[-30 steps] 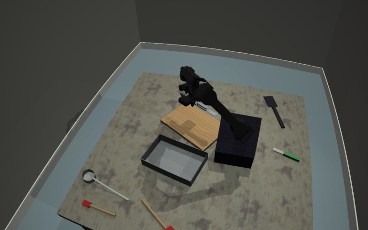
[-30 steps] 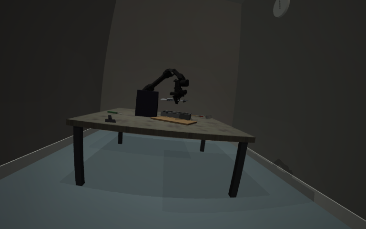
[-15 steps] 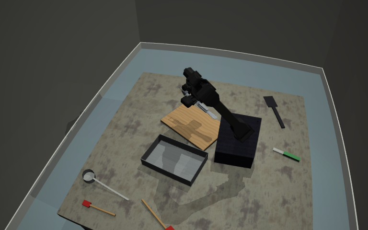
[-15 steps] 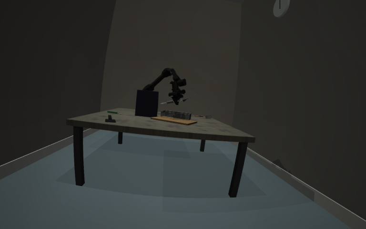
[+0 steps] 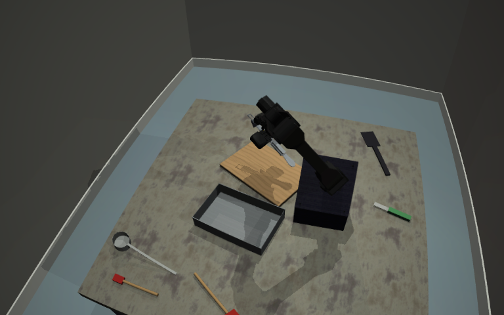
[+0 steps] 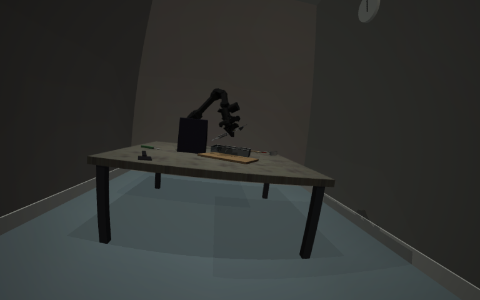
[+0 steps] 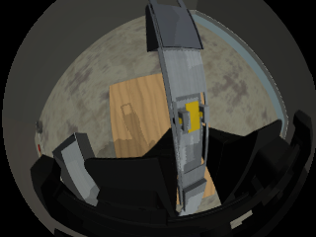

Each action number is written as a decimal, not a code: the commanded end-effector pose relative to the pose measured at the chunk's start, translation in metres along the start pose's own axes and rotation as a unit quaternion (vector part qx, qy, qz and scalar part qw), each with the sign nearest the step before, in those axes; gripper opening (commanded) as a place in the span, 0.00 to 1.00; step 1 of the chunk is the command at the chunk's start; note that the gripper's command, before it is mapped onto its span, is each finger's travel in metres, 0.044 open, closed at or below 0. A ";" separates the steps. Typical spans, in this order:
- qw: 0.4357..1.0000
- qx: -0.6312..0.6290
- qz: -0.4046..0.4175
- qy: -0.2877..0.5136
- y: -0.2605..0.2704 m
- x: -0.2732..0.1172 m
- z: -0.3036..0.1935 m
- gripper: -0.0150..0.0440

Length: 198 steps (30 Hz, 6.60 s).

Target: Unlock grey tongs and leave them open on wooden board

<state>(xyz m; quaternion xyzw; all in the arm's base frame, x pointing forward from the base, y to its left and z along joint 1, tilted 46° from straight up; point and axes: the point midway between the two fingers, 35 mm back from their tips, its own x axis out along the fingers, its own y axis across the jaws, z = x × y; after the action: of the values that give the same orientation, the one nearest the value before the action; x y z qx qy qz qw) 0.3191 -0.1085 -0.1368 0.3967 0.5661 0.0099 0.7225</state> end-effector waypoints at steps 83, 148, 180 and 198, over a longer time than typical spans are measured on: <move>0.987 0.012 0.011 -0.158 0.007 -0.026 -0.007 0.00; 0.971 -0.004 0.033 0.236 0.023 -0.013 -0.004 0.00; 0.972 -0.004 0.032 0.234 0.026 0.024 -0.017 0.00; 0.972 -0.004 0.033 0.235 0.028 0.051 -0.031 0.00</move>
<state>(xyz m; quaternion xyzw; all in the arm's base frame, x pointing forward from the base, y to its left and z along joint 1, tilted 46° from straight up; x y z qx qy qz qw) 0.3255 -0.0538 -0.1586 0.3945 0.7064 0.1293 0.5733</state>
